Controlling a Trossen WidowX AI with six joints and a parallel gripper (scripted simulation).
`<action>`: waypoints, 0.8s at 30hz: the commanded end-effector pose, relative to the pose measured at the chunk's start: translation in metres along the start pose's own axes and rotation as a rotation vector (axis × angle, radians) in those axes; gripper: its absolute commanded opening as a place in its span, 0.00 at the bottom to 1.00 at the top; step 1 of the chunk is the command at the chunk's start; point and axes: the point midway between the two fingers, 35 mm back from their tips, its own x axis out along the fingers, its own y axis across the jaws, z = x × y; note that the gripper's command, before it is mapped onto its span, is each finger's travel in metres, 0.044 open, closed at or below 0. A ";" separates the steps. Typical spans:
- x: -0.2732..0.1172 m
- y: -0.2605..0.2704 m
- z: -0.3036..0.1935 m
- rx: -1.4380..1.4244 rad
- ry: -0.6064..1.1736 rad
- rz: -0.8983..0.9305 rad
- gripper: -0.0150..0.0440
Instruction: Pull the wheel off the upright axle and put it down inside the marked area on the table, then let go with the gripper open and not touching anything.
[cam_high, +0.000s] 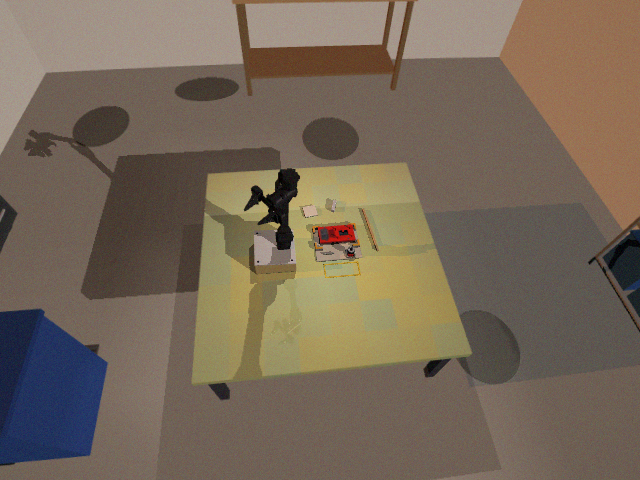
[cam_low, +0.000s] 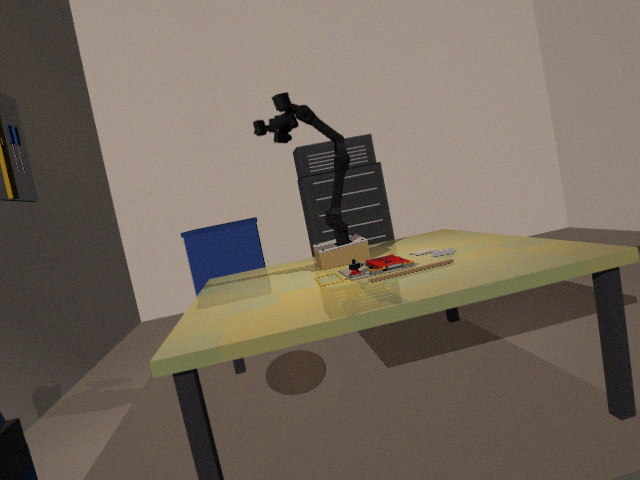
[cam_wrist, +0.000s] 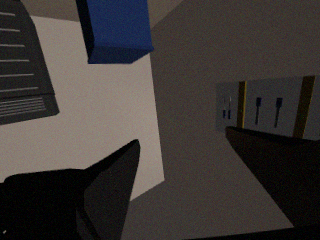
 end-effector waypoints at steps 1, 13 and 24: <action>0.000 -0.002 0.000 0.003 -0.001 -0.005 0.89; -0.009 -0.107 0.046 0.200 -0.158 -0.319 0.76; -0.042 -0.190 0.104 0.337 -0.373 -0.527 0.76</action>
